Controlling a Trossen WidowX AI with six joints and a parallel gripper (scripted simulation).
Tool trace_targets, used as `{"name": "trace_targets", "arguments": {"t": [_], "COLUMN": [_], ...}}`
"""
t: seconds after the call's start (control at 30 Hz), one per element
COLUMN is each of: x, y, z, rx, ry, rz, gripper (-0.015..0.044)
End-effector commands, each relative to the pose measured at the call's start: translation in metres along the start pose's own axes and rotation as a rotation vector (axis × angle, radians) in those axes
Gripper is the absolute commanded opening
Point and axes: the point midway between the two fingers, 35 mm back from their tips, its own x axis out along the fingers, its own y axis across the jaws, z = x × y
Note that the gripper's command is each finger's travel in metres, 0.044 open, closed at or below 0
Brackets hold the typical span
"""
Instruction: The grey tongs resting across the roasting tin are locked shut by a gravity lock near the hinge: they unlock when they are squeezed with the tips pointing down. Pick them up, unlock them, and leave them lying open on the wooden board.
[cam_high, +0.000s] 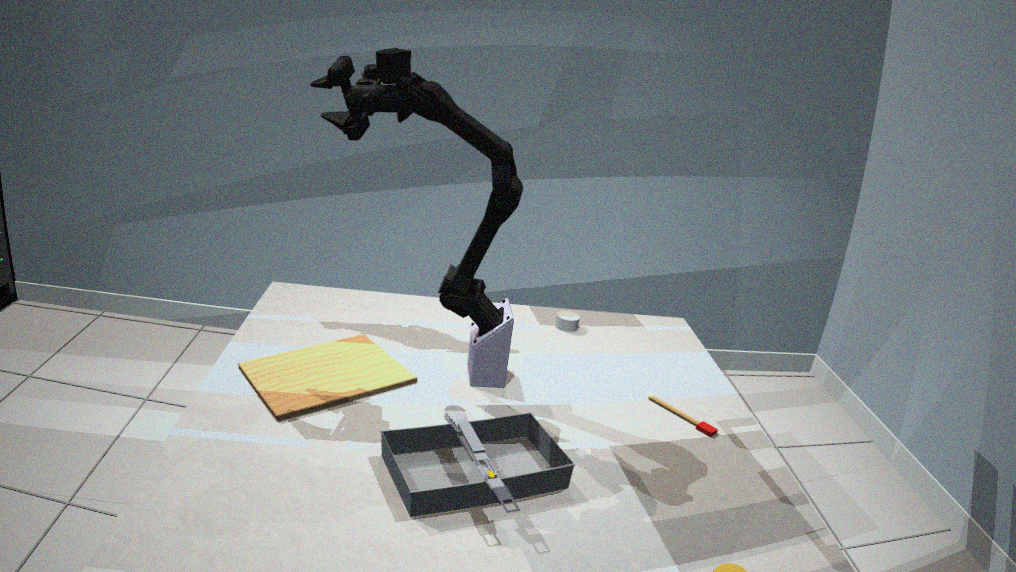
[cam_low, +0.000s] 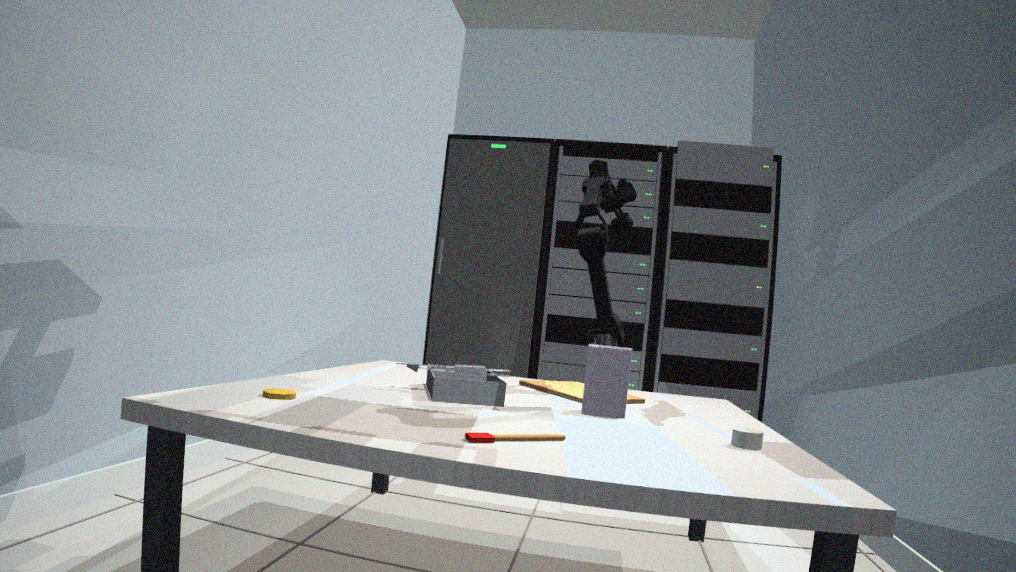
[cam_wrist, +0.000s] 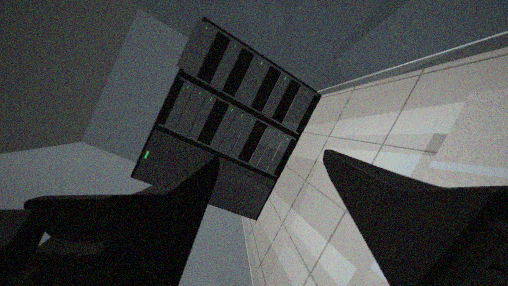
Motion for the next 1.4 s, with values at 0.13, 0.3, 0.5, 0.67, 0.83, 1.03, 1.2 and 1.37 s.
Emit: {"name": "trace_targets", "arguments": {"t": [0.13, 0.3, 0.5, 0.67, 0.83, 1.03, 1.2, 1.37], "x": [0.015, 0.053, 0.089, 0.109, 0.114, 0.094, 0.058, 0.001], "y": [-0.014, -0.046, -0.085, -0.118, -0.143, -0.169, -0.175, -0.188], "z": [-0.008, -0.035, -0.078, -0.134, -0.199, -0.291, -0.359, -0.425], "rx": [0.0, -0.038, -0.08, -0.134, -0.233, -0.366, -0.485, -0.642], "ry": [0.063, 0.204, 0.378, 0.579, 0.808, 1.1, 1.319, 1.558], "rz": [-0.034, -0.121, -0.205, -0.263, -0.287, -0.282, -0.198, -0.123], "gripper": [0.0269, 0.026, 0.026, 0.026, 0.026, 0.026, 0.026, 0.026]}}
